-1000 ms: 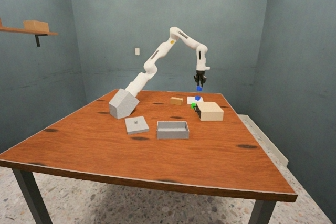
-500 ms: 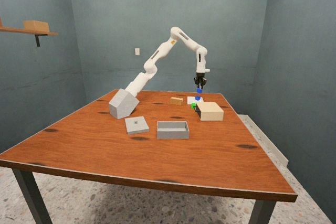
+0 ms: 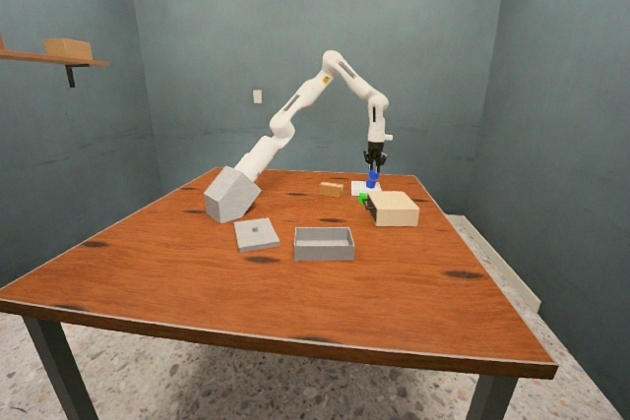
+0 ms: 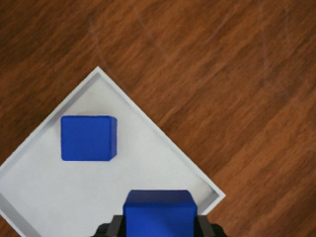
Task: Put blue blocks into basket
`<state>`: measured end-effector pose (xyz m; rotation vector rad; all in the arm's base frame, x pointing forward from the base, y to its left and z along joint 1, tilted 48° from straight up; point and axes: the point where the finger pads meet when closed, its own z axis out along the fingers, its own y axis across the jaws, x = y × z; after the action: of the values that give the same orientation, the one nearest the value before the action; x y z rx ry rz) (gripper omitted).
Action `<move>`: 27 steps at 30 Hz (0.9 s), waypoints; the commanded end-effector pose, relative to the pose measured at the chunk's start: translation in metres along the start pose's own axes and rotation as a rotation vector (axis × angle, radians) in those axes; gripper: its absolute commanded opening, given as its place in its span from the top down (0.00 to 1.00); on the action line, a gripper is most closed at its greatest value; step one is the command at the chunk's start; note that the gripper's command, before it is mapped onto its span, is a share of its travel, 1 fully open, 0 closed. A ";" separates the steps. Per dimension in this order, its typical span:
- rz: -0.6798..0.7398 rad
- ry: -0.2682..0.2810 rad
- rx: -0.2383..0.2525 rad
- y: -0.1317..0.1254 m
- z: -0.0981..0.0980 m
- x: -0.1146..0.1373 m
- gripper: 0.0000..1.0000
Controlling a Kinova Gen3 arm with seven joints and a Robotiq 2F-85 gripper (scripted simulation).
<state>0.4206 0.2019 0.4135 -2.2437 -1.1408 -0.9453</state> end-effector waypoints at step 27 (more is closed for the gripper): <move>-0.001 0.001 0.013 -0.004 0.051 0.001 0.90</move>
<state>0.4360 0.2326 0.3842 -2.2365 -1.1531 -0.9439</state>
